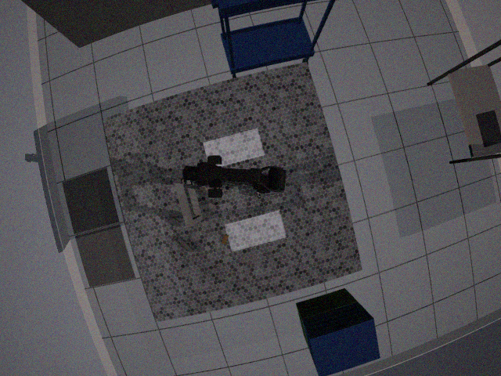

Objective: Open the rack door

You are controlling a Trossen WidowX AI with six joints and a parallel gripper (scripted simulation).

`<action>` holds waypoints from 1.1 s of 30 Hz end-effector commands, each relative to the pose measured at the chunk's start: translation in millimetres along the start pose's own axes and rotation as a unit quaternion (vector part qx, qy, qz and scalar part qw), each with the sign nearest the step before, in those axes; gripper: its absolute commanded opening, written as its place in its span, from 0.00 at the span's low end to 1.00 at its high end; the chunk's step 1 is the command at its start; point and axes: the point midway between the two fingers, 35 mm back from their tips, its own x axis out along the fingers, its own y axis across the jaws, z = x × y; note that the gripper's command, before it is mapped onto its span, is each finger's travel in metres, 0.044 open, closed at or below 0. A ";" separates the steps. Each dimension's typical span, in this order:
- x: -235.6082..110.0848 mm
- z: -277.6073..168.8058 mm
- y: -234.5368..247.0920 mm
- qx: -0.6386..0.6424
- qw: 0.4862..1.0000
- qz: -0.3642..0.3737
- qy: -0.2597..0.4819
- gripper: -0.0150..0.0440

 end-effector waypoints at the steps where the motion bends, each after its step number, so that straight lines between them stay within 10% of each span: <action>1: 0.0 2.5 -7.7 -0.035 0.999 0.001 -0.001 0.28; 33: -0.4 22.9 -58.8 -0.207 0.978 -0.002 -0.002 0.28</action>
